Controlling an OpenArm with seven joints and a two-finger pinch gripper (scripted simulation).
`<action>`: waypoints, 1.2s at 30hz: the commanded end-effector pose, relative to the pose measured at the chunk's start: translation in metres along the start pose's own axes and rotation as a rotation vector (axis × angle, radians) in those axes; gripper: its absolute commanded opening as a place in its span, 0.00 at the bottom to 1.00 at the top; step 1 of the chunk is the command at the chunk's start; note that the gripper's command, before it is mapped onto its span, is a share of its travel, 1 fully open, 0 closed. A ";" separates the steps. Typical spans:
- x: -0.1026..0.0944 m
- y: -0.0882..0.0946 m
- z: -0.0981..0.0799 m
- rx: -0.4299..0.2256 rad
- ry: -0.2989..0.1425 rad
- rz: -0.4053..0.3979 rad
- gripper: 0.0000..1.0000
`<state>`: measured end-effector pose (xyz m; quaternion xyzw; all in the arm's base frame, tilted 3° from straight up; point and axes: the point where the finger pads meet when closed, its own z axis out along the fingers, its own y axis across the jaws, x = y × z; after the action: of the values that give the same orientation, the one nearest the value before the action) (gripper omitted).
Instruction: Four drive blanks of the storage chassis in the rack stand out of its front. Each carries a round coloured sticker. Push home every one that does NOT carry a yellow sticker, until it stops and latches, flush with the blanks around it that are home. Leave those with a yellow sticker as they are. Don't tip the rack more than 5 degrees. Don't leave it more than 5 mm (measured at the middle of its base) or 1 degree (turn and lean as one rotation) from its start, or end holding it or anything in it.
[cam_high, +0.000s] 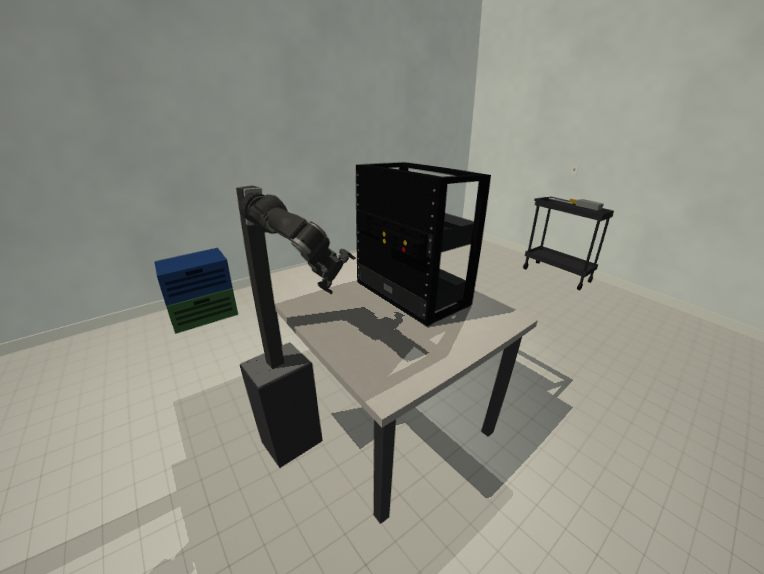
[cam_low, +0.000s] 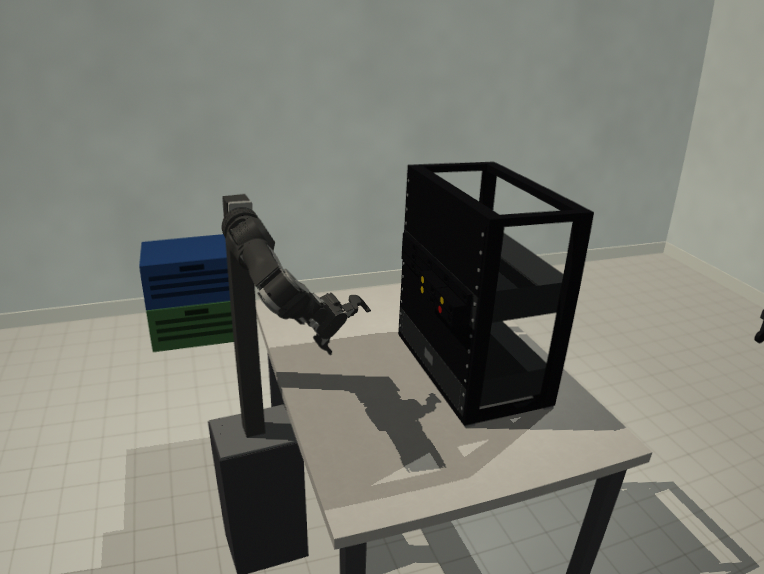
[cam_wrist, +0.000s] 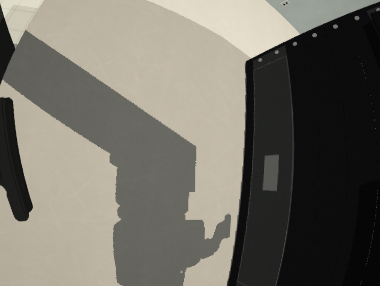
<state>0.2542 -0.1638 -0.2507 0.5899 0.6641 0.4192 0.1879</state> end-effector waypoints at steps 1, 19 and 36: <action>-0.002 0.013 -0.002 -0.090 -0.025 -0.005 1.00; -0.035 0.066 -0.054 -0.536 -0.262 -0.076 1.00; -0.050 0.083 -0.092 -0.701 -0.392 -0.159 1.00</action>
<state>0.2508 -0.2450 -0.1472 0.5076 0.4791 0.4833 0.5284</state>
